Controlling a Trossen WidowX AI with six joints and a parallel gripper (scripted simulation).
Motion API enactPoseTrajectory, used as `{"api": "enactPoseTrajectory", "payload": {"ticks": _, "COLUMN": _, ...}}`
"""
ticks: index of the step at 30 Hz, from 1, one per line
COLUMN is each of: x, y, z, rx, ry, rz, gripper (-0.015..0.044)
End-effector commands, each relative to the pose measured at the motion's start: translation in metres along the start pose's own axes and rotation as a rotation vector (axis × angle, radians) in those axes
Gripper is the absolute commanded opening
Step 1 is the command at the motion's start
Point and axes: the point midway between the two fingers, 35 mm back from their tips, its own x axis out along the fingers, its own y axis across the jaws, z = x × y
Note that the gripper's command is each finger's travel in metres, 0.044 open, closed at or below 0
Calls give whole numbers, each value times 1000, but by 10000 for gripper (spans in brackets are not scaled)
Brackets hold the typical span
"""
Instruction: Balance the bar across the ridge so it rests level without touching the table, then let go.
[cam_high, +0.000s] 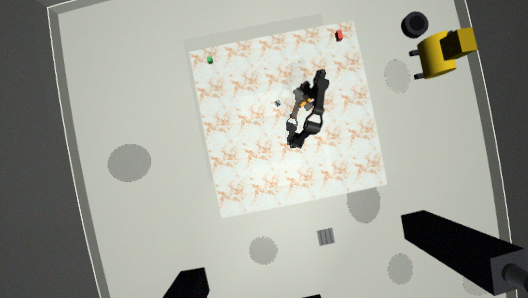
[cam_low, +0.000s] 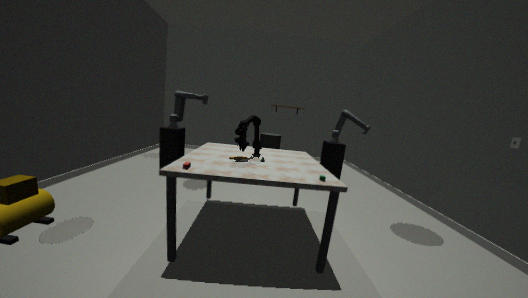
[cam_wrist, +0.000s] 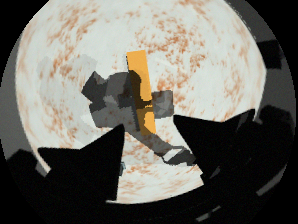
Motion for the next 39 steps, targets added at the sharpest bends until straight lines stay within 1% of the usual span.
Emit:
{"api": "enactPoseTrajectory", "payload": {"ticks": 1, "x": 14, "y": 1, "z": -2, "rx": -8, "ry": 10, "rz": -1, "gripper": 315}}
{"api": "enactPoseTrajectory", "payload": {"ticks": 6, "x": 40, "y": 0, "z": -3, "rx": -8, "ry": 10, "rz": -1, "gripper": 315}}
{"api": "enactPoseTrajectory", "payload": {"ticks": 13, "x": 44, "y": 0, "z": -3, "rx": -8, "ry": 10, "rz": -1, "gripper": 315}}
{"api": "enactPoseTrajectory", "payload": {"ticks": 27, "x": 66, "y": 0, "z": -3, "rx": -8, "ry": 10, "rz": -1, "gripper": 315}}
{"api": "enactPoseTrajectory", "payload": {"ticks": 39, "x": 67, "y": 0, "z": -4, "rx": -8, "ry": 10, "rz": -1, "gripper": 315}}
